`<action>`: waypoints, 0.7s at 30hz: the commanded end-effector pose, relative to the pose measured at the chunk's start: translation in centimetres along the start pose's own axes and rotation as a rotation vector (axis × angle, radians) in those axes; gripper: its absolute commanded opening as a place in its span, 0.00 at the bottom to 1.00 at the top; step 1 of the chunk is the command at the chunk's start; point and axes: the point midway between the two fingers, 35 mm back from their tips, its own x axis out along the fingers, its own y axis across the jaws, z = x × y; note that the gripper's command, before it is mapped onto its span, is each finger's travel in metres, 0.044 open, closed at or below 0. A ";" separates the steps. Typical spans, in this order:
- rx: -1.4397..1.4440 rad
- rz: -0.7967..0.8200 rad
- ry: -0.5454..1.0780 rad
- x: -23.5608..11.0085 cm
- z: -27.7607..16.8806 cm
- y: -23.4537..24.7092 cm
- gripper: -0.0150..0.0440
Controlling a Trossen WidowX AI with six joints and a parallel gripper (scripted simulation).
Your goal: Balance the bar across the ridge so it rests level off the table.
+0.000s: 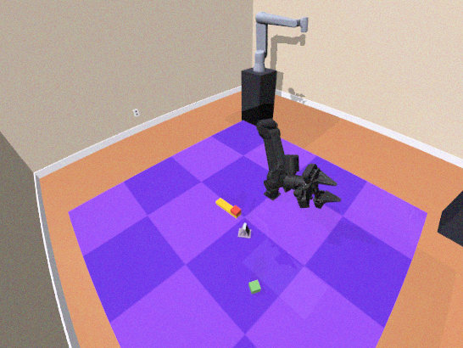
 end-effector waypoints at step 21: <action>-0.104 -0.191 -0.494 -1.5 12.6 0.4 0.79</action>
